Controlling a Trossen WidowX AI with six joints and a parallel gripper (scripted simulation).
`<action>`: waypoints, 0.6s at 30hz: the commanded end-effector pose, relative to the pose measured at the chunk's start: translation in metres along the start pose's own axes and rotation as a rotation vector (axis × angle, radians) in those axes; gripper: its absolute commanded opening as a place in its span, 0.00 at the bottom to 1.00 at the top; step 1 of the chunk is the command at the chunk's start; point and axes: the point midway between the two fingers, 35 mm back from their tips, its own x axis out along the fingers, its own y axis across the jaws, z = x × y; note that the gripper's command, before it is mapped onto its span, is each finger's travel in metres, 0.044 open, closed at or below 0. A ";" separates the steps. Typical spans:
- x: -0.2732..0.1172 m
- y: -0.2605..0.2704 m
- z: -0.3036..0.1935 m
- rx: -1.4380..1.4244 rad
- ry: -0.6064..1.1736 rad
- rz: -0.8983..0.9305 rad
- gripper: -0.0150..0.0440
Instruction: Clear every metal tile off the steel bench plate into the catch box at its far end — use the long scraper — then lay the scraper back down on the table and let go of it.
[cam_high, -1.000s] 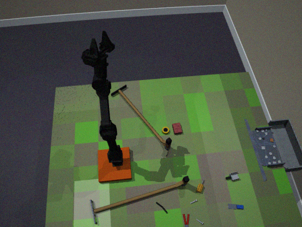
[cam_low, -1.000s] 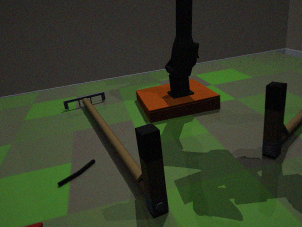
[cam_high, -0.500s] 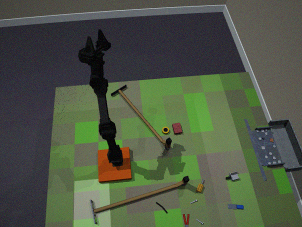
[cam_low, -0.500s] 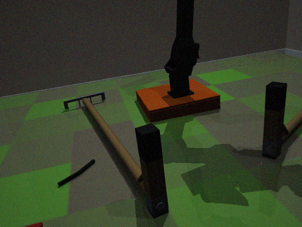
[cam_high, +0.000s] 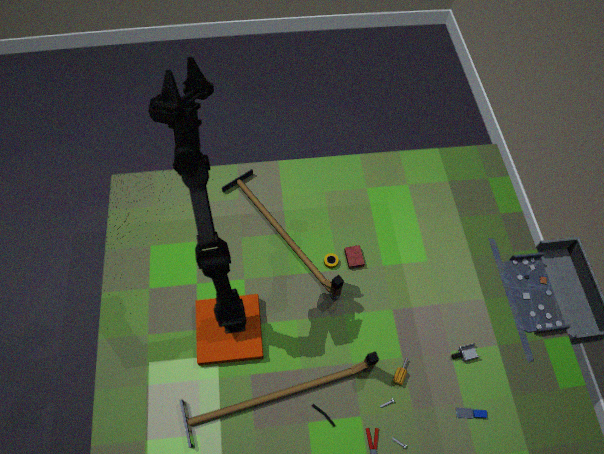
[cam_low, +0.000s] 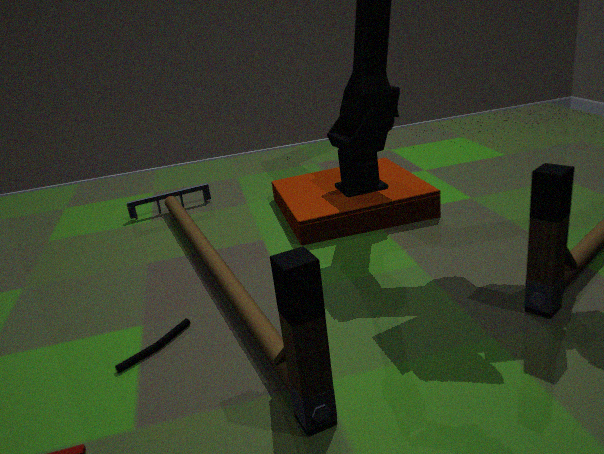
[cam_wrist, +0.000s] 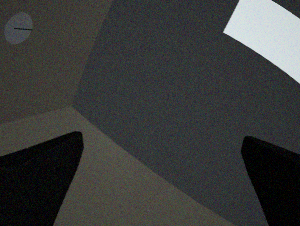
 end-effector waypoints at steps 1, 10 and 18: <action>-0.001 0.001 0.007 -0.003 -0.003 0.002 1.00; -0.003 0.005 0.023 -0.004 -0.018 0.008 1.00; -0.005 0.008 0.038 -0.006 -0.032 0.012 1.00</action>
